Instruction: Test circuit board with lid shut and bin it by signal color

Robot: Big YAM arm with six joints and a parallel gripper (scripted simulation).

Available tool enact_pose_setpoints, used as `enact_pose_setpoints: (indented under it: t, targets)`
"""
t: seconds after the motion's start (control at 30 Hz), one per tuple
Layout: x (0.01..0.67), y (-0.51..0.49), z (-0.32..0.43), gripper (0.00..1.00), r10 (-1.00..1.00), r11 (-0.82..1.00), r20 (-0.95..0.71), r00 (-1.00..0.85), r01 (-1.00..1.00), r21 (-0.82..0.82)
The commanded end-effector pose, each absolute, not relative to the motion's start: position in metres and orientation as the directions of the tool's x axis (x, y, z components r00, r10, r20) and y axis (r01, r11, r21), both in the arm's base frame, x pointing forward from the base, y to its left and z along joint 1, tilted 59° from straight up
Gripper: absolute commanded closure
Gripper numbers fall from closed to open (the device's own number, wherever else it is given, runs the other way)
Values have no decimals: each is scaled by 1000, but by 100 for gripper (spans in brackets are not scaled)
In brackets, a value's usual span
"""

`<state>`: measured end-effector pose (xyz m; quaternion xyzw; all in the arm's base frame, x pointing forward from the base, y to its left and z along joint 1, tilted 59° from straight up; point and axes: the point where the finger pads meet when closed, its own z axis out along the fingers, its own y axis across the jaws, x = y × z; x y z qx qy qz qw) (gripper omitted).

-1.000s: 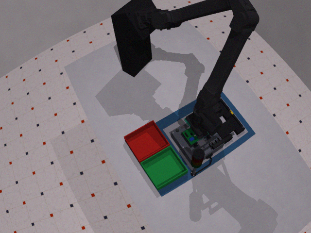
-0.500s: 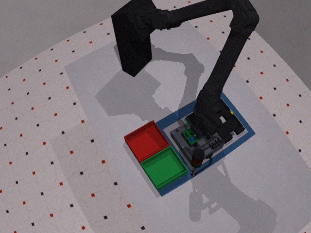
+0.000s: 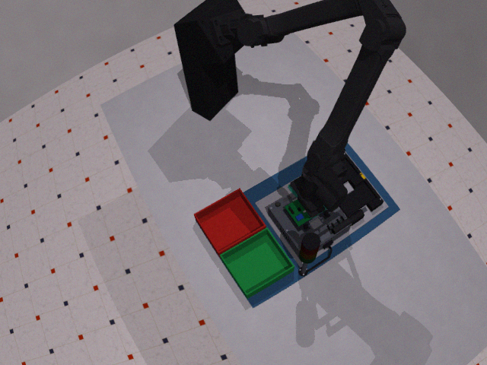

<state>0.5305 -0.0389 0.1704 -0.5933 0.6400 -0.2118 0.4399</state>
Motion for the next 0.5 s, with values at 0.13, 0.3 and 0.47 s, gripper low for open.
enact_pose_setpoints:
  t: [0.13, 0.3, 0.47]
  targets:
    - [531, -30, 175, 28, -943, 204, -315, 105, -563, -801]
    - [531, -30, 173, 28, -943, 205, -316, 104, -566, -799]
    - [531, -30, 173, 28, -943, 205, -316, 104, -566, -799]
